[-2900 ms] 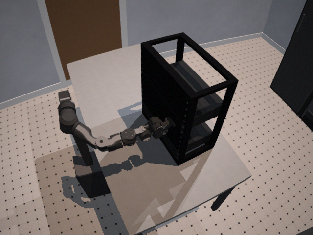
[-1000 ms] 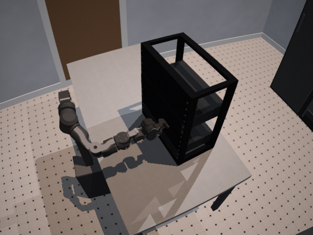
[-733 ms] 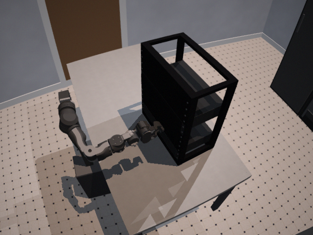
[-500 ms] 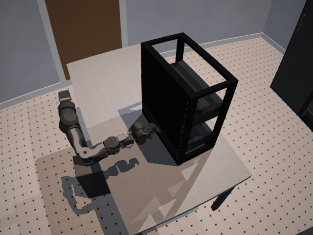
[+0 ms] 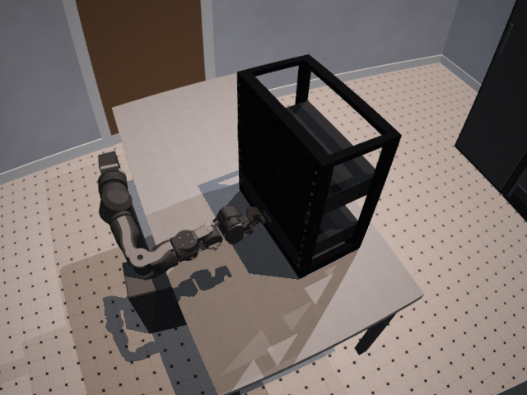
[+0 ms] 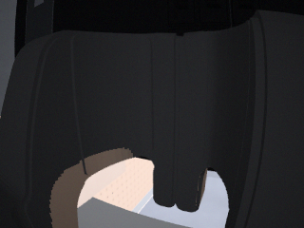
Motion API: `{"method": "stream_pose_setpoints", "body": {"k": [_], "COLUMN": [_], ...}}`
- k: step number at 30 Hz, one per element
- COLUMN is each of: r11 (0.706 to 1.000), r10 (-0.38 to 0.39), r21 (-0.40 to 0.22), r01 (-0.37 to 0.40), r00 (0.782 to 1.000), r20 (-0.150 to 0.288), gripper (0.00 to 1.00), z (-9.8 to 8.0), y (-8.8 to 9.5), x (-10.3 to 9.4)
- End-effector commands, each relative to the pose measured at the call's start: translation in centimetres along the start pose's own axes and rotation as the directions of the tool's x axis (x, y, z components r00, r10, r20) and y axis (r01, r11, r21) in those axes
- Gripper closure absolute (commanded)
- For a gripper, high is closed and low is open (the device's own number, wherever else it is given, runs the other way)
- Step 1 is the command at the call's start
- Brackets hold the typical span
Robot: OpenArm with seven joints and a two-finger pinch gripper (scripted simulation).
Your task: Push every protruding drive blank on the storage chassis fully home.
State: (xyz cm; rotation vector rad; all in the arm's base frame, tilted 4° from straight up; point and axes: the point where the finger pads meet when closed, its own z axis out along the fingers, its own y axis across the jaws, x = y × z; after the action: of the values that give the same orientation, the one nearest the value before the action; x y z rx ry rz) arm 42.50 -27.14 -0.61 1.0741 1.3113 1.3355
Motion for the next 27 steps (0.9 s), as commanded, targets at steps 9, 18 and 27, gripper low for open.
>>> {"method": "stream_pose_setpoints", "body": {"k": [9, 18, 27], "r11": [1.000, 1.000, 1.000], "r10": [0.001, 0.002, 0.002], "r21": [-0.010, -0.008, -0.007], "r01": [-0.001, -0.002, -0.002], "r00": [1.000, 1.000, 1.000], "r20": [0.005, 0.006, 0.005], "gripper": [1.00, 1.00, 1.00], "z": [-0.2, 1.3, 5.4], "y": [2.7, 2.7, 2.7], "x": [-0.4, -0.5, -0.5]}}
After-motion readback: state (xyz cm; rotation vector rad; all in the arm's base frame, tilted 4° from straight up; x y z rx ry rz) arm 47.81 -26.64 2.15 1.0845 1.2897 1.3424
